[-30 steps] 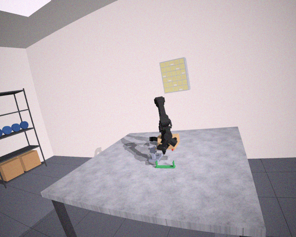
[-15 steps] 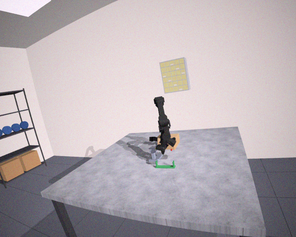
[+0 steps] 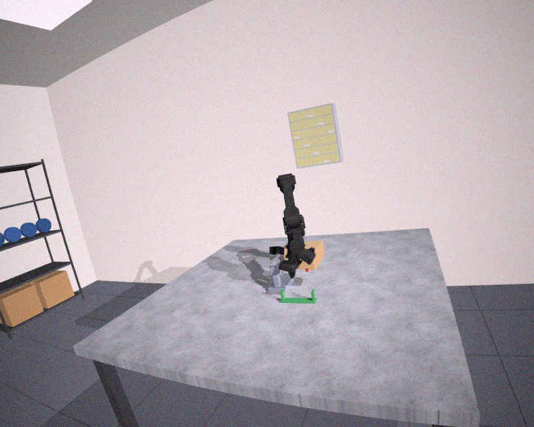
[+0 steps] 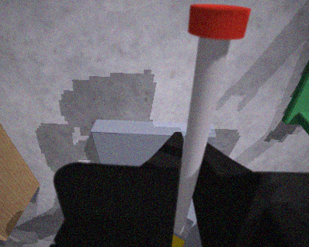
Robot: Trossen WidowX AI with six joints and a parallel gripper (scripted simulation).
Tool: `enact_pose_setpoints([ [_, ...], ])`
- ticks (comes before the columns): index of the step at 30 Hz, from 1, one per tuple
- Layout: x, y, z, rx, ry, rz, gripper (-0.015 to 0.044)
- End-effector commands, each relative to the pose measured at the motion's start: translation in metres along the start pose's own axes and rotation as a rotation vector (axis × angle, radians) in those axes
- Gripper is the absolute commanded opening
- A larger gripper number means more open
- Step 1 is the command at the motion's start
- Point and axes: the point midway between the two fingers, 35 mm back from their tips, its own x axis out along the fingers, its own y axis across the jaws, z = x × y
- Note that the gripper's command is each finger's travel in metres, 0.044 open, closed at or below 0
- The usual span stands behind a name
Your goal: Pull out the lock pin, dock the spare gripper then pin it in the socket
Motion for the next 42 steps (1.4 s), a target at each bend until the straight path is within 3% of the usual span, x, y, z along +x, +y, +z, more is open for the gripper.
enact_pose_setpoints([
  [1,0.001,0.000,-0.003,-0.002,0.002,-0.001,0.0000],
  [30,0.005,-0.001,-0.019,-0.004,0.002,0.006,0.0000],
  [37,0.005,0.000,-0.018,-0.001,0.000,0.009,0.0184],
  [42,0.005,0.000,-0.018,-0.001,0.000,0.009,0.0200],
])
